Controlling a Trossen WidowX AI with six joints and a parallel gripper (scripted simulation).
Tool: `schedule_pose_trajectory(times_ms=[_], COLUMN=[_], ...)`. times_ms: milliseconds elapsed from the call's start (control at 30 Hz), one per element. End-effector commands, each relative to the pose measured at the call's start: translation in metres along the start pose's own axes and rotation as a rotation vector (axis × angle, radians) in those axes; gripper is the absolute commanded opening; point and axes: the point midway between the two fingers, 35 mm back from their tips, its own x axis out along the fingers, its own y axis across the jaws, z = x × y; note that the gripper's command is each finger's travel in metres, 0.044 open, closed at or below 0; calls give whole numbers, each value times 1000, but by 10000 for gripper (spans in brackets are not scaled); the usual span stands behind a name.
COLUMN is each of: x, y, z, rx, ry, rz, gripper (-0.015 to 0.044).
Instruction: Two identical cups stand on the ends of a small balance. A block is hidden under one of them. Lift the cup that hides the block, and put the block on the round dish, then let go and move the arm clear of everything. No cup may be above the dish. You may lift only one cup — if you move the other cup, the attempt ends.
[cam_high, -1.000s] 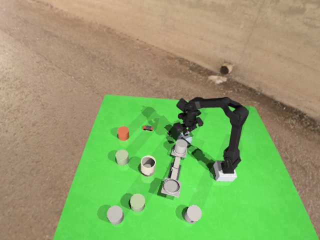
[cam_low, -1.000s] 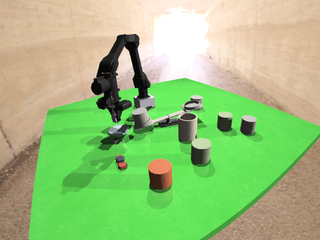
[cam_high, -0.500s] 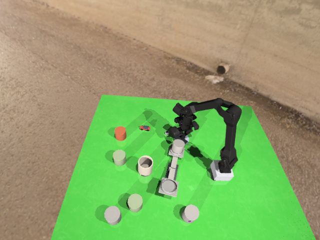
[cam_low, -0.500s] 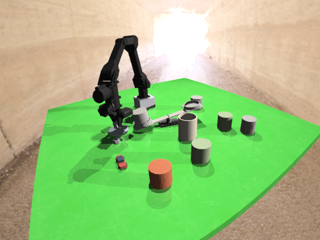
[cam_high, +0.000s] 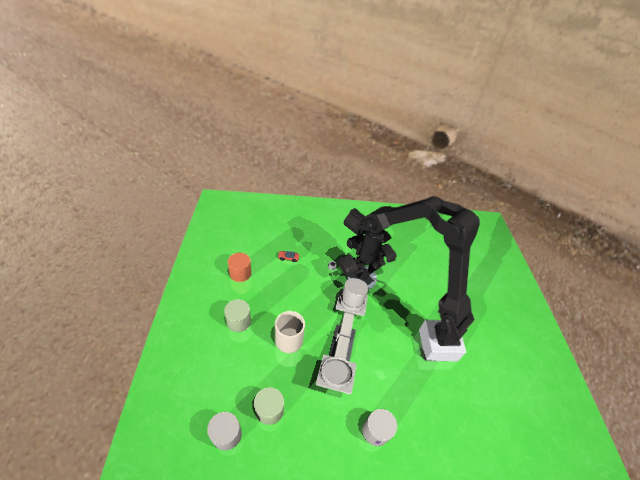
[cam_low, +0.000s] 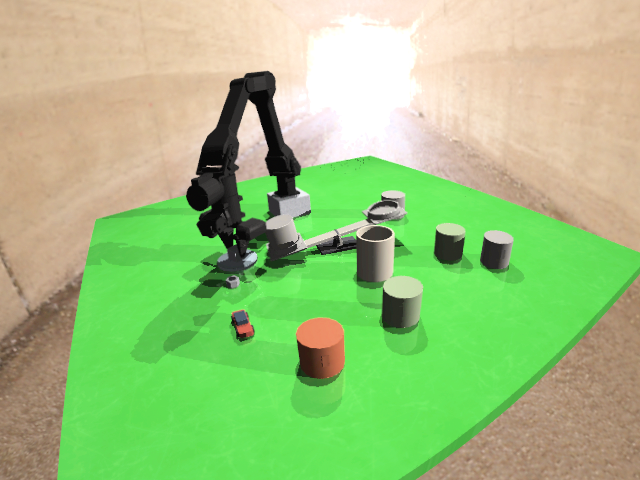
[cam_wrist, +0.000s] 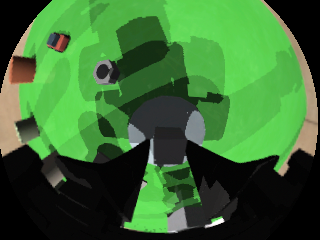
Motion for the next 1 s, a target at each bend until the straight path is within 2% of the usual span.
schedule_pose_trajectory(times_ms=[0,200,333,500,633,967], x=[0,-10,-56,-61,-103,-106], y=[0,0,0,0,0,0], z=[0,1,1,1,0,-1], rx=[0,-1,-6,-6,0,0], ry=[-1,-2,-8,-9,-20,-21], rz=[0,0,0,0,6,6], gripper=[289,440,440,440,440,440])
